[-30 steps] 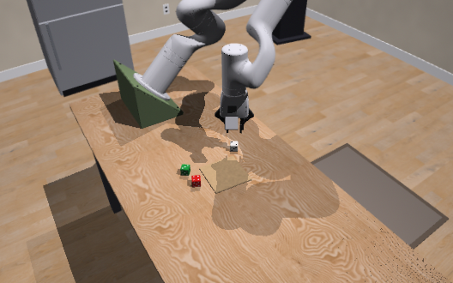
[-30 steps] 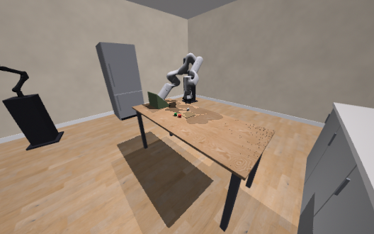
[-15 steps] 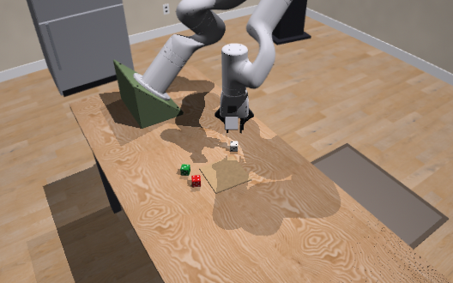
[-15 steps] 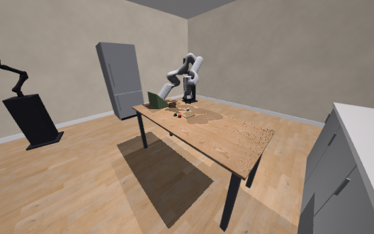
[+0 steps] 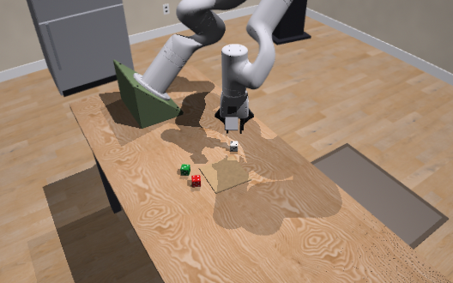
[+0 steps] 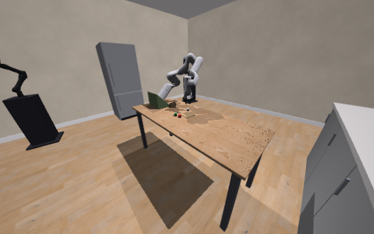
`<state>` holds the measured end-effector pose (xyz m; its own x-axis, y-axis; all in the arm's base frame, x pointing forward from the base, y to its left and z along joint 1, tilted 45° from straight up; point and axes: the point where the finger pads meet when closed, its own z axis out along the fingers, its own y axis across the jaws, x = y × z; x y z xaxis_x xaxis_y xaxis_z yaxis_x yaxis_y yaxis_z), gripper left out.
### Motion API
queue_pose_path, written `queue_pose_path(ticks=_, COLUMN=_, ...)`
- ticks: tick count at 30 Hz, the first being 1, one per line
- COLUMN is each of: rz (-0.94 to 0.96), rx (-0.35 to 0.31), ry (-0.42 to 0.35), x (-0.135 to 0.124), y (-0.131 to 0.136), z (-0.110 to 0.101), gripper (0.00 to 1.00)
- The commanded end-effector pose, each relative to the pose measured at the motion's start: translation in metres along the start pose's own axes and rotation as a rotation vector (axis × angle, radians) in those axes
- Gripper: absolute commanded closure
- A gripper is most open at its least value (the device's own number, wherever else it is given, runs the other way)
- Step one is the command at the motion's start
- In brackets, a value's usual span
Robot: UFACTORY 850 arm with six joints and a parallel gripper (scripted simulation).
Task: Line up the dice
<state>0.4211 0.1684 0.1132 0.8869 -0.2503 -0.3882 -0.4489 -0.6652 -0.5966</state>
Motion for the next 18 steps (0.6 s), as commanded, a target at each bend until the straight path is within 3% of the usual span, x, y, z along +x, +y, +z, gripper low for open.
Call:
queue_pose_path(ticks=1, rz=-0.001, rx=0.001, ry=0.001, x=0.001, y=0.0, z=0.002, gripper=0.53)
queue_pose_path(ticks=18, rz=-0.001, rx=0.001, ry=0.001, x=0.001, y=0.0, z=0.022, gripper=0.53)
